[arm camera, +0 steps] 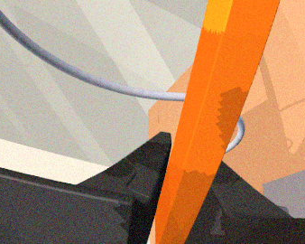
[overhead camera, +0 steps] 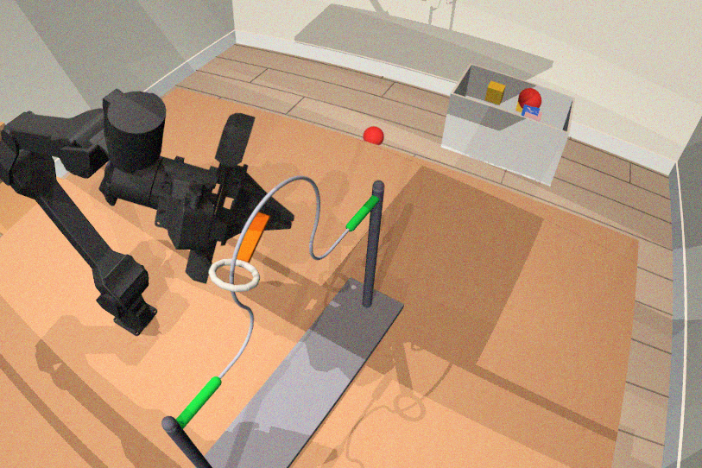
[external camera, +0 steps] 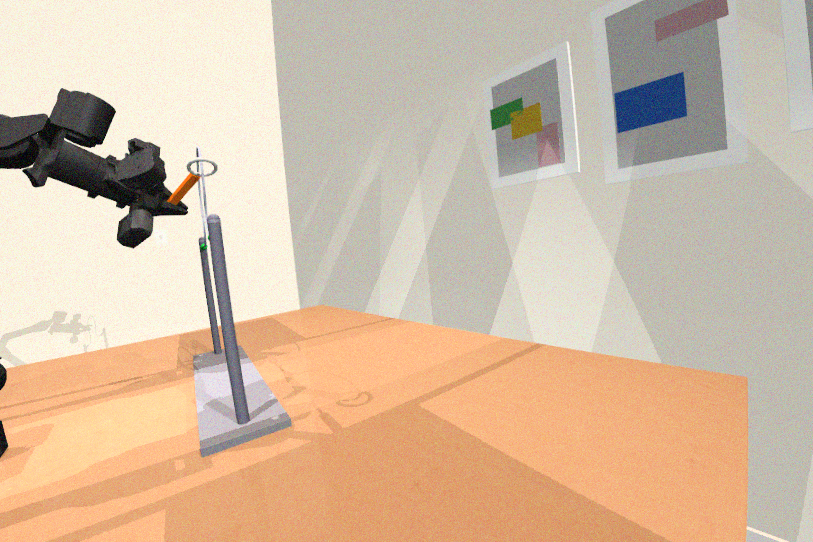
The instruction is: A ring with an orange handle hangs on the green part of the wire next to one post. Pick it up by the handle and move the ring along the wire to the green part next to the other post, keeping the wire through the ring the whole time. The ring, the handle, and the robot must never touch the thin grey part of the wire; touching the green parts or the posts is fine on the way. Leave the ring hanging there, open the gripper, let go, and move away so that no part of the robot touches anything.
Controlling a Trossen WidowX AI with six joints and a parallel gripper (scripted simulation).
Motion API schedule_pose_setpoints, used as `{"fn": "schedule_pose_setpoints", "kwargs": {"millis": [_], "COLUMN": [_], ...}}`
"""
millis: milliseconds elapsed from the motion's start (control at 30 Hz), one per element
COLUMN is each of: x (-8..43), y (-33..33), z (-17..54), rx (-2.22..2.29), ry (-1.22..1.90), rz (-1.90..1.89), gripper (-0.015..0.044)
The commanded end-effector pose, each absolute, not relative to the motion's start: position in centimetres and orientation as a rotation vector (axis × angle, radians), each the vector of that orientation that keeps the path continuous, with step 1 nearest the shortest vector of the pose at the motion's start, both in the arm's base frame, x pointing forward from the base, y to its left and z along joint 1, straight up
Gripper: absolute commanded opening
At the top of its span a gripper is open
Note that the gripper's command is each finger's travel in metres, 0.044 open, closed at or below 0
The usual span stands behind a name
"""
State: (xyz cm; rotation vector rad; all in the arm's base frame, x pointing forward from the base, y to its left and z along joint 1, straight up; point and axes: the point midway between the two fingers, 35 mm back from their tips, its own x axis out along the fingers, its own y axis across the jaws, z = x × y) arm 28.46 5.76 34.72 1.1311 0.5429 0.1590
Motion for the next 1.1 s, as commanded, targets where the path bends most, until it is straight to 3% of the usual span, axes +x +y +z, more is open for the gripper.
{"fn": "schedule_pose_setpoints", "kwargs": {"millis": [0, 1067], "x": [28.4, 28.4], "y": [5.7, 5.1], "z": [35.1, 34.1], "rx": [1.098, 0.824], "ry": [0.533, 0.556], "rz": [0.155, 0.055], "gripper": [-0.0150, -0.0150]}}
